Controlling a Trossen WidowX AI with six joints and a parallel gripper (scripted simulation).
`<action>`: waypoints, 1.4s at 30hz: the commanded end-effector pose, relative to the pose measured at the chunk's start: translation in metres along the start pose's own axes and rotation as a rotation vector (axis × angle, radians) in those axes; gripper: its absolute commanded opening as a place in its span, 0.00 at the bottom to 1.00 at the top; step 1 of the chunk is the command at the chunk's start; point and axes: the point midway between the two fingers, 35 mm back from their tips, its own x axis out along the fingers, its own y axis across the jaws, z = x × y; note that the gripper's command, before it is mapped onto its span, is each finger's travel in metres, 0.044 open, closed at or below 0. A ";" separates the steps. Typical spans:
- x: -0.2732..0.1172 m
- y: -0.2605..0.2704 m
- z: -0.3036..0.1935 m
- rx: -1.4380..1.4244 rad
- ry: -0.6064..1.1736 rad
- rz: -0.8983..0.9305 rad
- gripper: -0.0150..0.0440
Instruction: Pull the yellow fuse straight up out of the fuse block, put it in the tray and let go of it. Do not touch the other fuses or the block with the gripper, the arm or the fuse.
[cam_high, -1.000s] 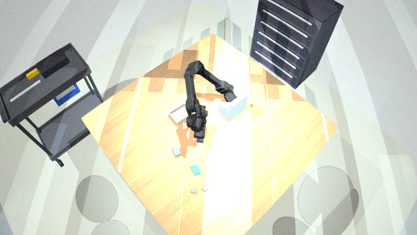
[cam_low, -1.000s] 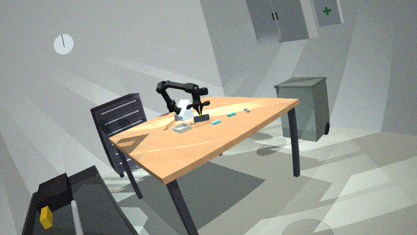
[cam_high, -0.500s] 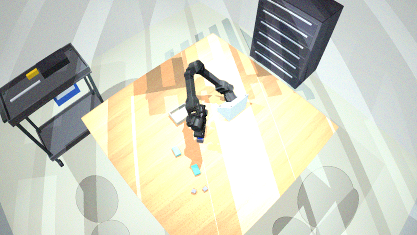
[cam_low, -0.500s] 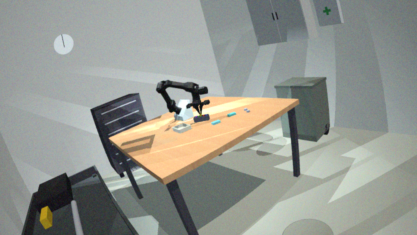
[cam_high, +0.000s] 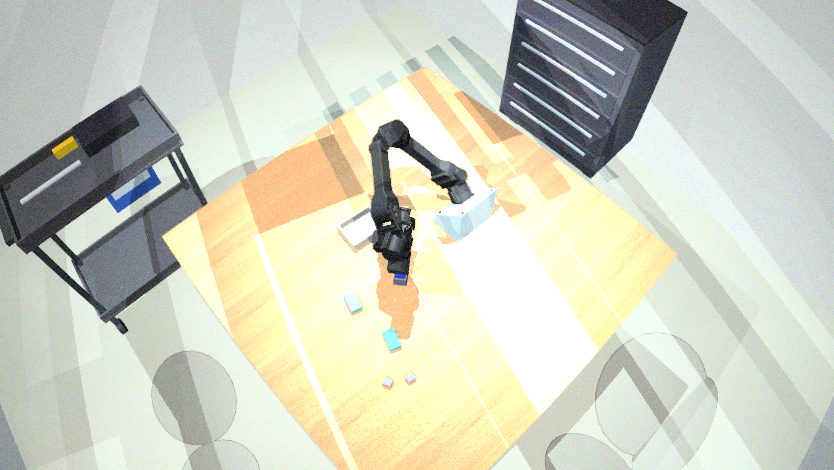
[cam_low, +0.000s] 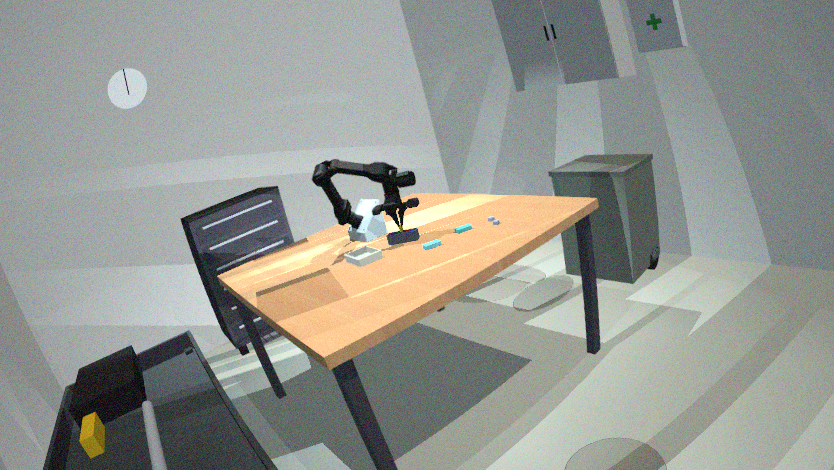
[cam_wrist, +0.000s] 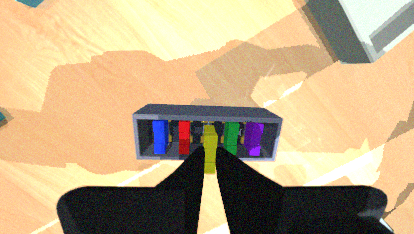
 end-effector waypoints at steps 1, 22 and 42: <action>-0.002 0.000 0.000 0.006 0.003 0.001 0.25; -0.015 0.000 0.000 0.004 0.003 0.001 0.25; -0.035 -0.019 0.039 0.001 0.012 0.010 0.25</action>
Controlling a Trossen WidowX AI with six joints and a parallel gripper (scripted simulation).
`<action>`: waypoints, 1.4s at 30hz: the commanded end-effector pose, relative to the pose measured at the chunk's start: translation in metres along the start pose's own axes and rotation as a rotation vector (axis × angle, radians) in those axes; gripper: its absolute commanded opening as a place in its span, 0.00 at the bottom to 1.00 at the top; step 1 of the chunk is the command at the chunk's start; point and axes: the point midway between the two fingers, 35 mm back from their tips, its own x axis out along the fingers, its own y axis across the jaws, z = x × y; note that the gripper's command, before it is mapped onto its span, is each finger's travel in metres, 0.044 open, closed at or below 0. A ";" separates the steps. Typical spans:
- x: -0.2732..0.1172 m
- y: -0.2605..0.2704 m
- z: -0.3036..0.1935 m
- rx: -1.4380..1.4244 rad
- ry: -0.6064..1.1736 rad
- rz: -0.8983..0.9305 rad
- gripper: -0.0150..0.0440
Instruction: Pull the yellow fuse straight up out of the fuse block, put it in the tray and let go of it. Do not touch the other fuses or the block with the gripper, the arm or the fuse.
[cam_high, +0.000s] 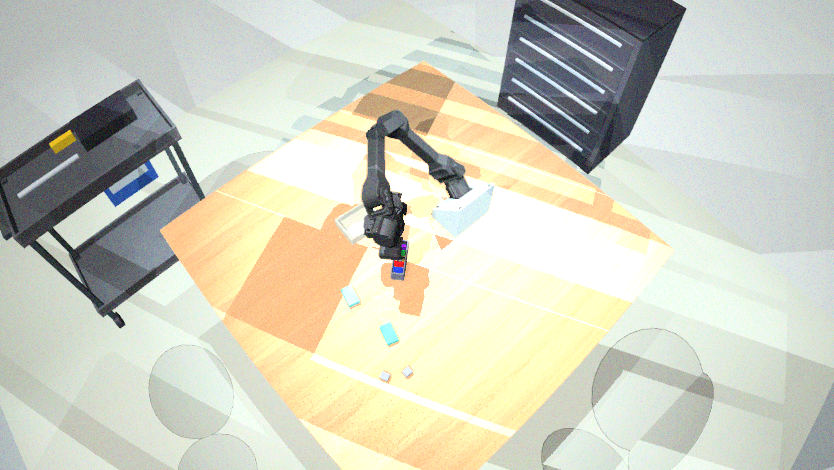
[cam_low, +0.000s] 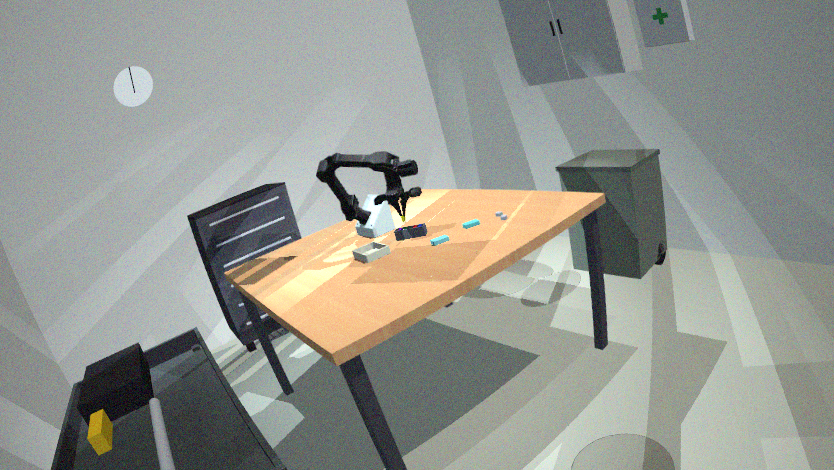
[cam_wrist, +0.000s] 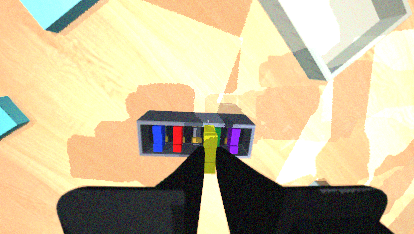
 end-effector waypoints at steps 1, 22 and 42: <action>-0.003 -0.014 0.027 0.010 0.000 0.012 0.25; -0.003 -0.121 0.132 0.013 -0.017 -0.005 0.25; 0.025 -0.121 0.133 0.014 -0.017 -0.005 0.25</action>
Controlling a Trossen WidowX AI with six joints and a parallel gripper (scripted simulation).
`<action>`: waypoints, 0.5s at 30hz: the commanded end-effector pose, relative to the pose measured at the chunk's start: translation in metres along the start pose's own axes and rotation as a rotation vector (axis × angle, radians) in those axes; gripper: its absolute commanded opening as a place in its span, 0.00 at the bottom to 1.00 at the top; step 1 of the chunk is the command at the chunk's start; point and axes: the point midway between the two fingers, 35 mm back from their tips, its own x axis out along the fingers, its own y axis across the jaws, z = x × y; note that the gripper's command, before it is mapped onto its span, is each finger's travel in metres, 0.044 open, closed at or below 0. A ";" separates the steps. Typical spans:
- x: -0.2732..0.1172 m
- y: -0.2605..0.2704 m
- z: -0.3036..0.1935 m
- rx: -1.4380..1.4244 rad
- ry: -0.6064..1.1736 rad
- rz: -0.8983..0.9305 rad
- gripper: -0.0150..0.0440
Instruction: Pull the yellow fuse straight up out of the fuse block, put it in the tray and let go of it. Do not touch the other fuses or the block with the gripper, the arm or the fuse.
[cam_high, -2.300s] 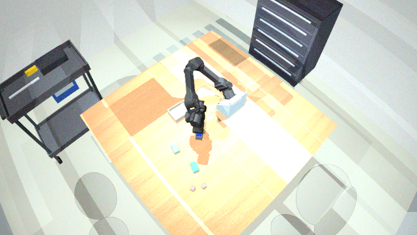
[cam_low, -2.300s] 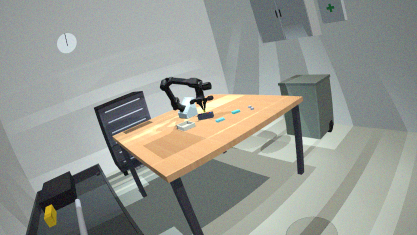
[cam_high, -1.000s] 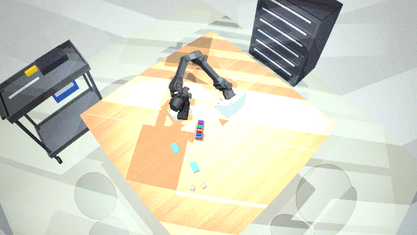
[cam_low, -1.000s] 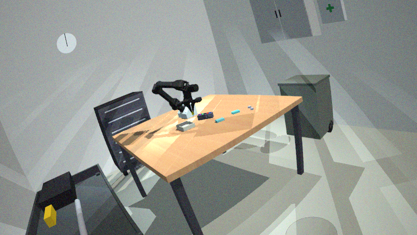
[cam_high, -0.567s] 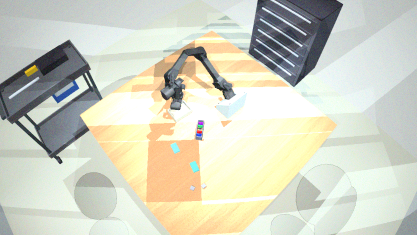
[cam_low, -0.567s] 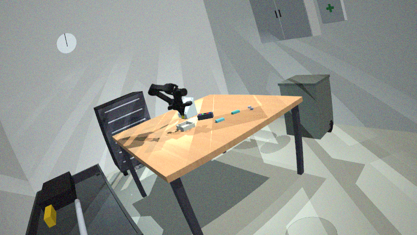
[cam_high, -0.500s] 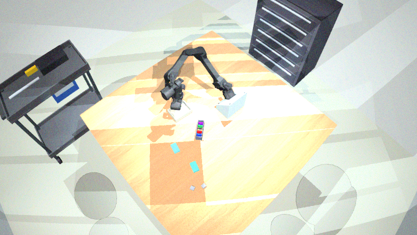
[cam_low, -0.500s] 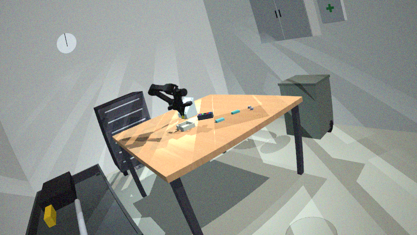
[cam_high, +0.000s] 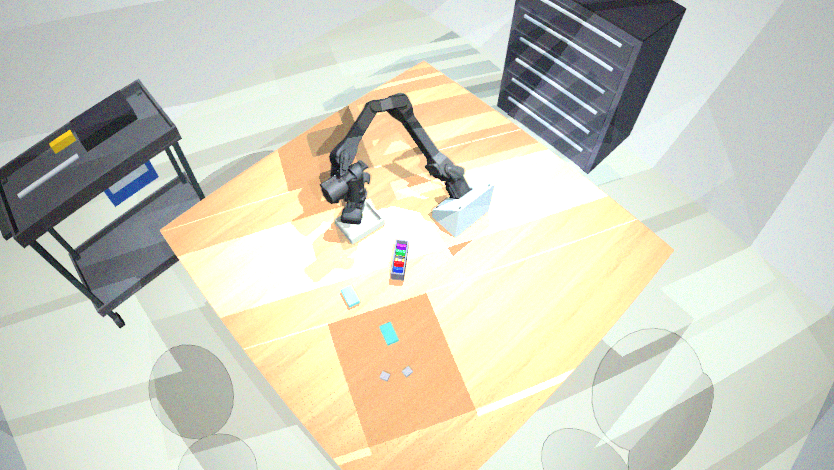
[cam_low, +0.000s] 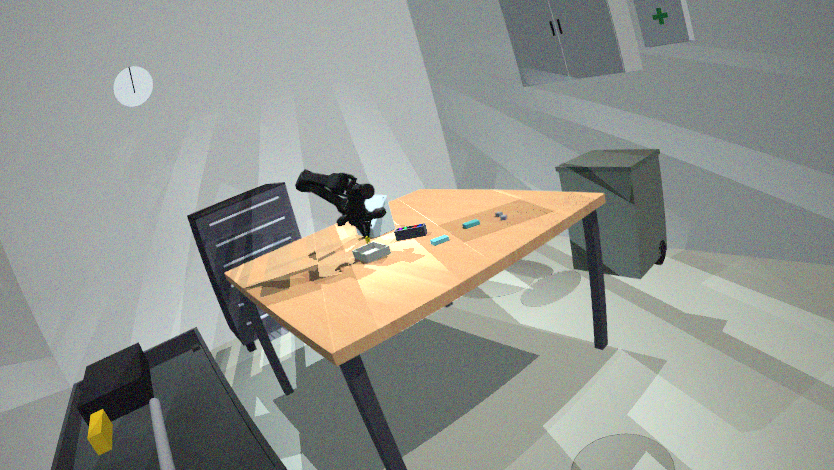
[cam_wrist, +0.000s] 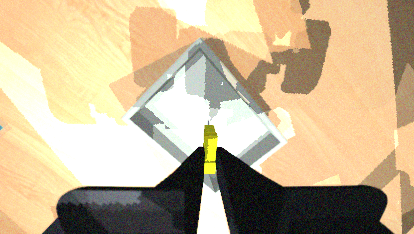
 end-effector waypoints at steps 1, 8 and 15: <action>0.006 -0.001 0.000 -0.005 -0.002 -0.004 0.25; 0.016 -0.002 0.000 -0.005 -0.003 -0.005 0.25; 0.014 -0.001 0.000 0.000 -0.001 -0.002 0.52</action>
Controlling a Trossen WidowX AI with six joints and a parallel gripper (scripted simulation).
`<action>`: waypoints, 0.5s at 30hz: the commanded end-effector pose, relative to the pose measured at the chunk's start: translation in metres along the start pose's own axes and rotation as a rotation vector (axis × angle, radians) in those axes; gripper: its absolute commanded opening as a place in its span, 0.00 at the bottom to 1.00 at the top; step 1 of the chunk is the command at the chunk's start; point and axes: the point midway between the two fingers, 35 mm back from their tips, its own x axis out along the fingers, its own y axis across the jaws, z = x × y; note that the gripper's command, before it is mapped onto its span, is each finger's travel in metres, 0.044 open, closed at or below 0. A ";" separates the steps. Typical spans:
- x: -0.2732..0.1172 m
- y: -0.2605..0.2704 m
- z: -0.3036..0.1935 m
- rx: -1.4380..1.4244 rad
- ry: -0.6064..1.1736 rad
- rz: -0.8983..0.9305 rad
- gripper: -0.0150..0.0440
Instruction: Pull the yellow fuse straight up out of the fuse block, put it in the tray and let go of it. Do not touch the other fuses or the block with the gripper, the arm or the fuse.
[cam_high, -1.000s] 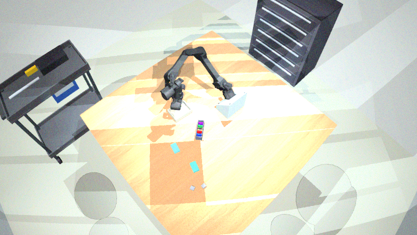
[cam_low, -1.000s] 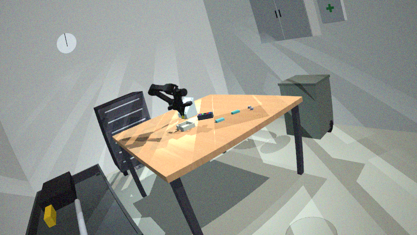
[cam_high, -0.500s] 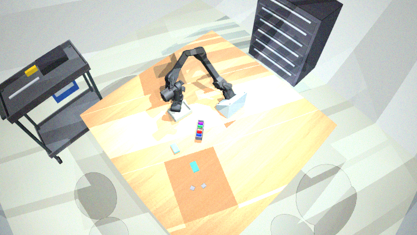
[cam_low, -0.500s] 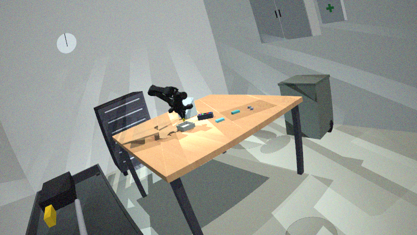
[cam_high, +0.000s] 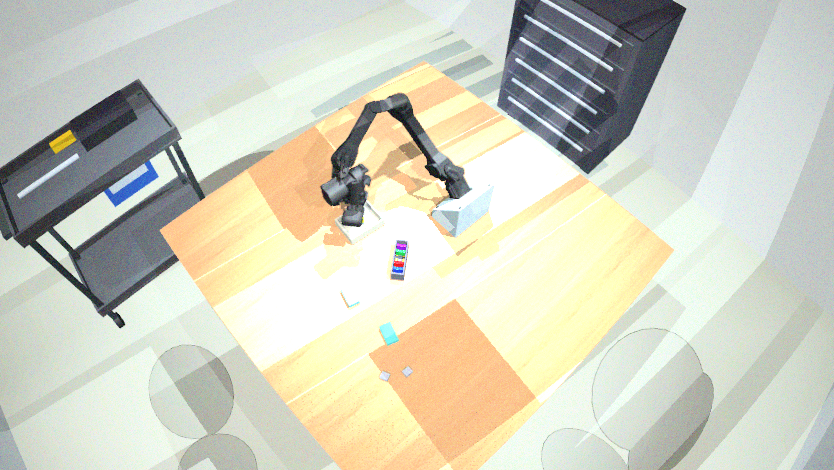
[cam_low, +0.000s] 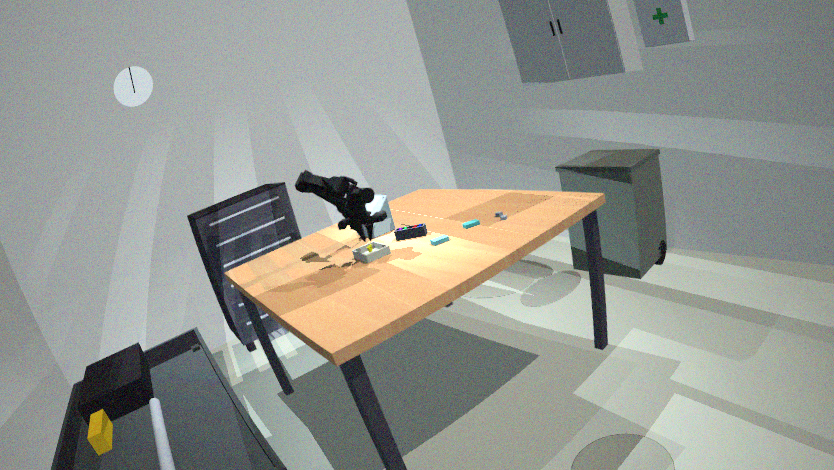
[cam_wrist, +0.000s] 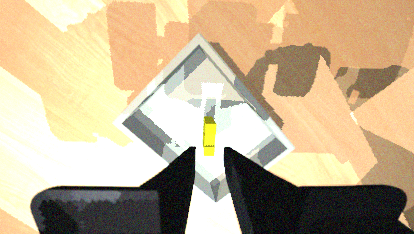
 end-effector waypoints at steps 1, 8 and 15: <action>0.000 0.000 0.000 0.001 0.000 -0.001 0.57; -0.008 0.000 0.000 0.000 0.001 -0.001 0.81; -0.037 -0.001 0.000 -0.004 0.000 -0.003 0.81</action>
